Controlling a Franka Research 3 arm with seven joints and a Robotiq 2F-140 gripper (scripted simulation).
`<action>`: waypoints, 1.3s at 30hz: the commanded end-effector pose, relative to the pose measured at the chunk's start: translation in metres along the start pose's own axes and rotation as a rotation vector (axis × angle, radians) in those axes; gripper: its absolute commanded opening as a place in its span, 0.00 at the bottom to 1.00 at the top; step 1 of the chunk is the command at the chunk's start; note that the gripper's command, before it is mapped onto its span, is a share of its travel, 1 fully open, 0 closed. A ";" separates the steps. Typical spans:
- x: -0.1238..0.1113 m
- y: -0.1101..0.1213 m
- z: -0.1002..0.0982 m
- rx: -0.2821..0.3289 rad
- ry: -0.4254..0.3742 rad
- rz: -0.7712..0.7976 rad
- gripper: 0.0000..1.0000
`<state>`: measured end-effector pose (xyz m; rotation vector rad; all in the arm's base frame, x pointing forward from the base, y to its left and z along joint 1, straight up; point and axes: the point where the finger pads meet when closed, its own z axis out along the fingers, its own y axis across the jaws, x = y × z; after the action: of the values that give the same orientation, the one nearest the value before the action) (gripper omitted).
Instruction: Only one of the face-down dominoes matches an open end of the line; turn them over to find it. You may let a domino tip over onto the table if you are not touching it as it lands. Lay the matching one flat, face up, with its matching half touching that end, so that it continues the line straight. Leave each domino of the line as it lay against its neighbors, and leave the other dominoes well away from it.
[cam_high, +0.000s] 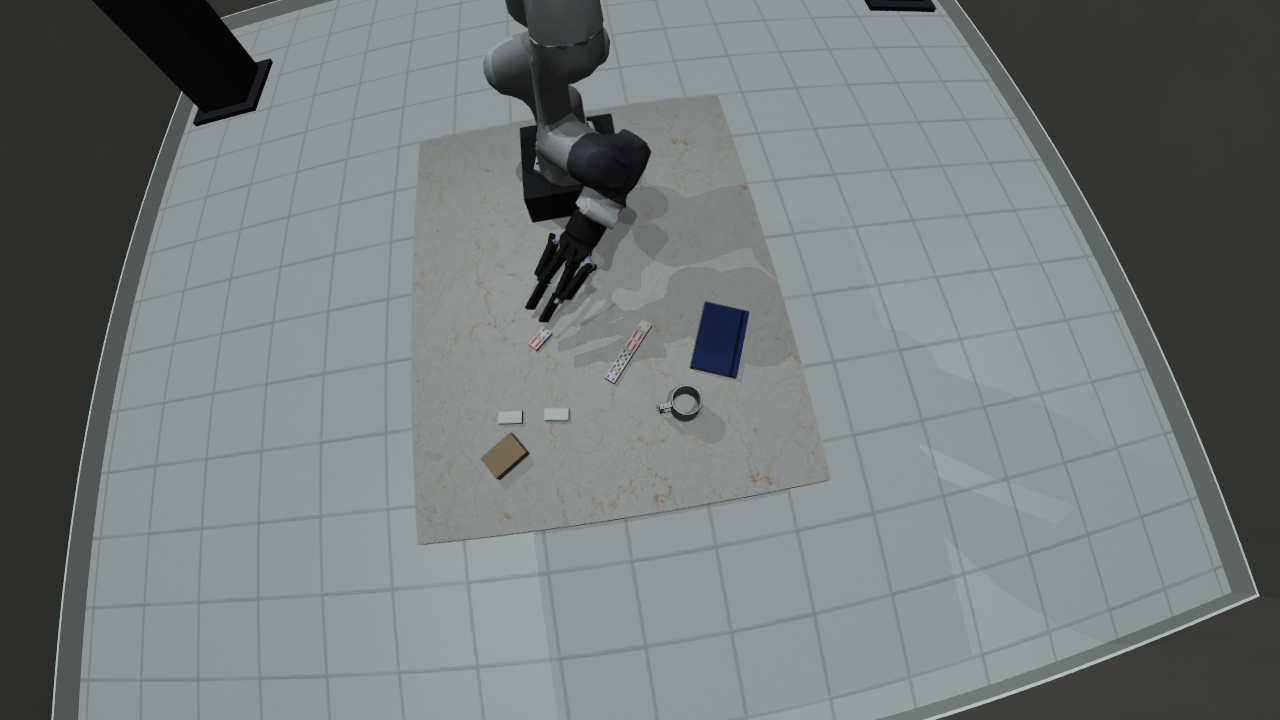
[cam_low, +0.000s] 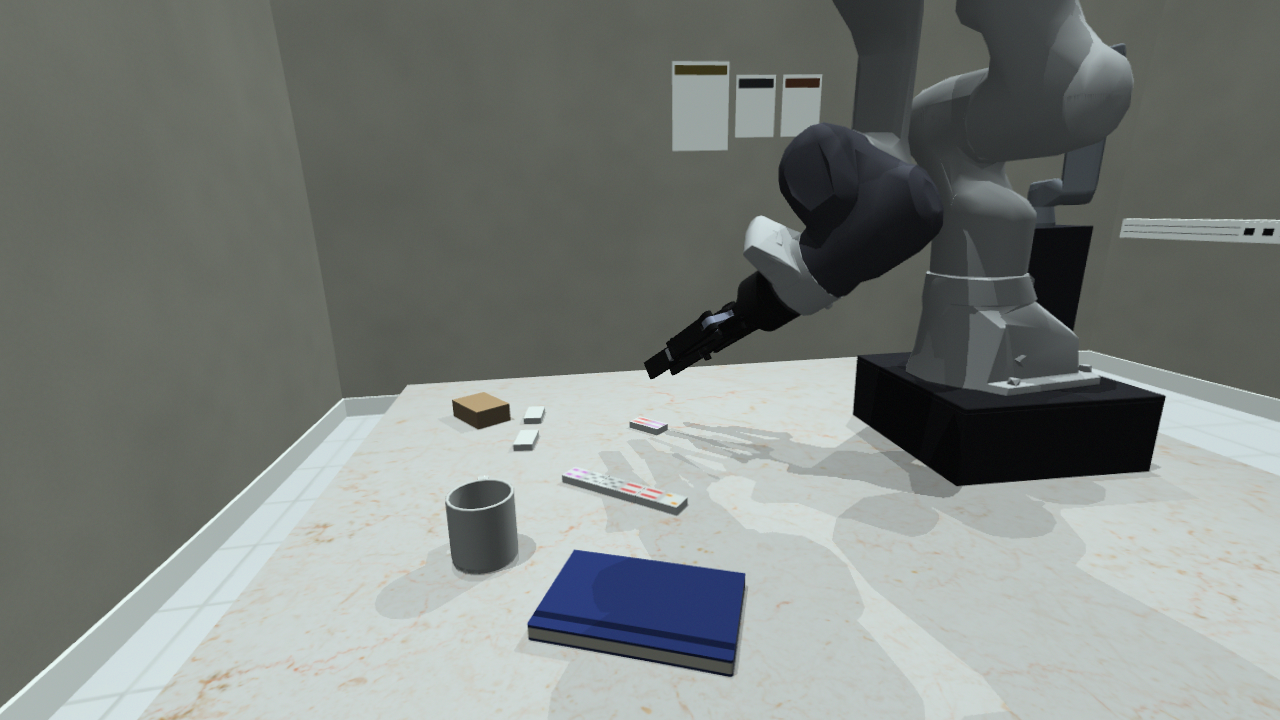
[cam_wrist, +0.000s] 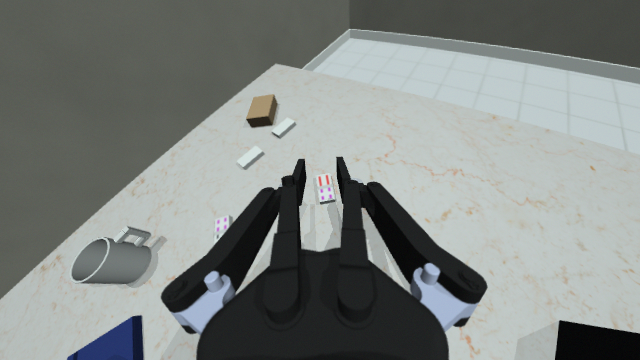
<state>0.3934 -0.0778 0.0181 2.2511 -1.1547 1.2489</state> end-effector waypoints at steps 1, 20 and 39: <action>-0.017 -0.003 -0.002 -0.005 -0.206 -0.127 0.34; 0.006 -0.006 0.015 -0.033 -0.619 -0.110 0.34; 0.014 -0.007 0.026 -0.045 -0.823 -0.123 0.34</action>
<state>0.4127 -0.1007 0.0137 2.7570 -1.4009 0.5714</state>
